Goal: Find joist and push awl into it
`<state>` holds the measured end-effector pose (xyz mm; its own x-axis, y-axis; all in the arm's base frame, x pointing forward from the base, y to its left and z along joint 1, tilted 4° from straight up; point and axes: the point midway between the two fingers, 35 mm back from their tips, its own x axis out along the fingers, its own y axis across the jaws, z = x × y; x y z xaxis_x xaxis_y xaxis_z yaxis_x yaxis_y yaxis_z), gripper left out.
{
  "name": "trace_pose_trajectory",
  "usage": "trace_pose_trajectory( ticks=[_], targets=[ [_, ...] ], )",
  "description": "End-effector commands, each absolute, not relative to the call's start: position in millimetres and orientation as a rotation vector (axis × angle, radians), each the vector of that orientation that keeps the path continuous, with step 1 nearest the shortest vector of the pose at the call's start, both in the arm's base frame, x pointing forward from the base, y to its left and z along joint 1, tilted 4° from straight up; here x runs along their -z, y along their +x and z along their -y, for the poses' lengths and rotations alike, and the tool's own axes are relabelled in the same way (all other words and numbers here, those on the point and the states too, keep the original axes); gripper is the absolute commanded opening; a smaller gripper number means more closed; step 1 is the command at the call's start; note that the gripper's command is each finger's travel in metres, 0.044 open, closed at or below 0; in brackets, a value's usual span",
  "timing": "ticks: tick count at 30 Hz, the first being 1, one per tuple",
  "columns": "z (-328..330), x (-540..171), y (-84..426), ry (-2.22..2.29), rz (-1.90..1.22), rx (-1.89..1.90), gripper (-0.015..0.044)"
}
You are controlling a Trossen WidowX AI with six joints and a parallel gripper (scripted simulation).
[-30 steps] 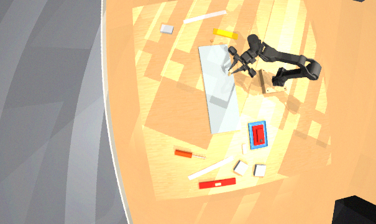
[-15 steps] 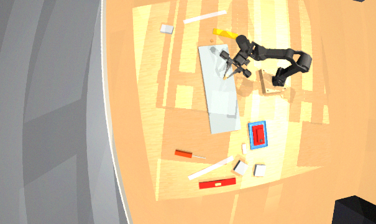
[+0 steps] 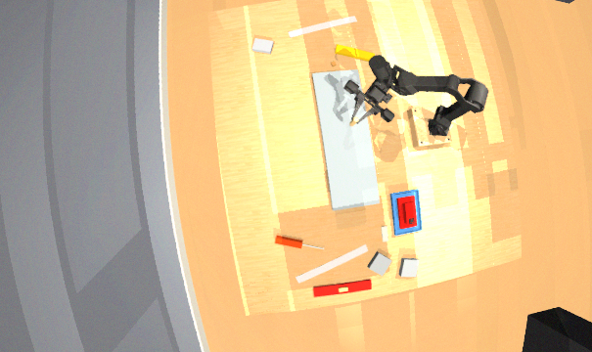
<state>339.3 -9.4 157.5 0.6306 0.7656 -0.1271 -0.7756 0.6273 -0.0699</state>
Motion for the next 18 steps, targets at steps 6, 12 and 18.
trace_pose_trajectory(
  ticks=[6, 12, 18],
  targets=[
    [9.7, -151.8, 339.8, -0.126, -0.082, -0.89, 0.0],
    [10.0, -147.7, 340.2, -0.126, -0.082, -0.89, 0.0],
    [10.4, -143.6, 340.4, -0.126, -0.082, -0.89, 0.0]
  ],
)
